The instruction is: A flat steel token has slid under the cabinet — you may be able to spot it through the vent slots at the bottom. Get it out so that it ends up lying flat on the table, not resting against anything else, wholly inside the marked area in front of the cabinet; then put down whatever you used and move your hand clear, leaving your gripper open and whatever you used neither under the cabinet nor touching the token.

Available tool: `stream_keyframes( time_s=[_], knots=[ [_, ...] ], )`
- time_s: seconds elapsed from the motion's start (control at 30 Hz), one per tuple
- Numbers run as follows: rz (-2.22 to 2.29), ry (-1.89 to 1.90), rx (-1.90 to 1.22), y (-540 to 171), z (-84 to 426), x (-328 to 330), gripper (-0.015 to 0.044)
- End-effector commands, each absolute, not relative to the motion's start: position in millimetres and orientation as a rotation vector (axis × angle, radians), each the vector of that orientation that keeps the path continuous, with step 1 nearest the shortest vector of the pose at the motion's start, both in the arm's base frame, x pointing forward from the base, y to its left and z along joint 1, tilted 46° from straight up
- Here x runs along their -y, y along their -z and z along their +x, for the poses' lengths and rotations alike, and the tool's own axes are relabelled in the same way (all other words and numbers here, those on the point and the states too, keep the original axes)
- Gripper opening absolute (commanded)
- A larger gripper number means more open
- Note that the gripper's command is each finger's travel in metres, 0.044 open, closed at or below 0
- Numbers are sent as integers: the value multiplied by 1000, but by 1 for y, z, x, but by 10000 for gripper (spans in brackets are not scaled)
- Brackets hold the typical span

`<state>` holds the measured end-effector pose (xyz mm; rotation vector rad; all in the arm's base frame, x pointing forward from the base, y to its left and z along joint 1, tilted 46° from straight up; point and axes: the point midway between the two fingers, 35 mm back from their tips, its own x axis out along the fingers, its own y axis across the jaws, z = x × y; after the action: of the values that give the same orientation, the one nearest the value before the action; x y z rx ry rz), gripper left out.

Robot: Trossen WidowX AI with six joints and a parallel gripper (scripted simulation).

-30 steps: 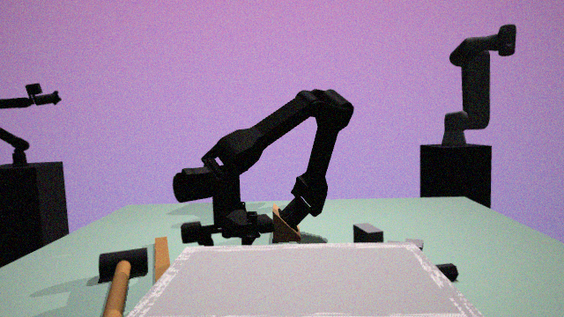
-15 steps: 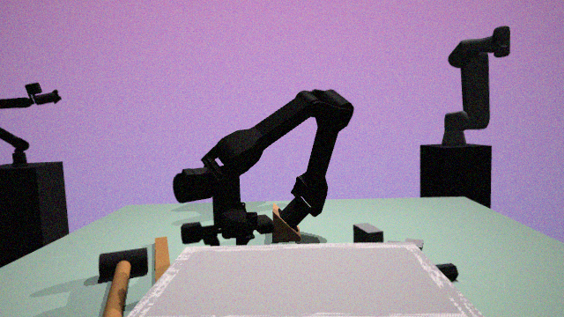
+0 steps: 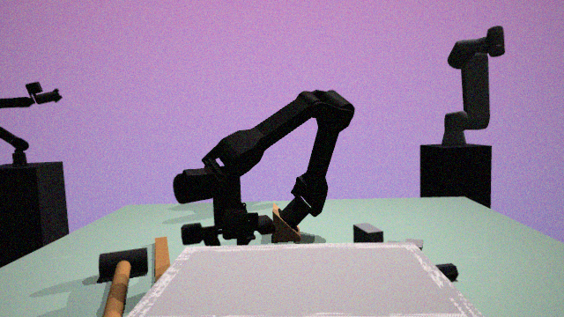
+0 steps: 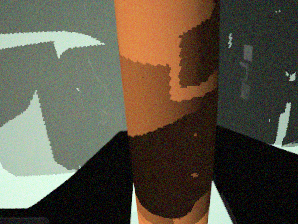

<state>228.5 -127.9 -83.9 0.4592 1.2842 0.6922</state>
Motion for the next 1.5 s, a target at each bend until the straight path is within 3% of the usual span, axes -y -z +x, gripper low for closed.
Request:
stream_keyframes(
  time_s=[0.0,1.47],
  knots=[
    [460,-691,-1286,83,235,128,0],
    [458,-695,-1282,65,302,124,0]
  ],
)
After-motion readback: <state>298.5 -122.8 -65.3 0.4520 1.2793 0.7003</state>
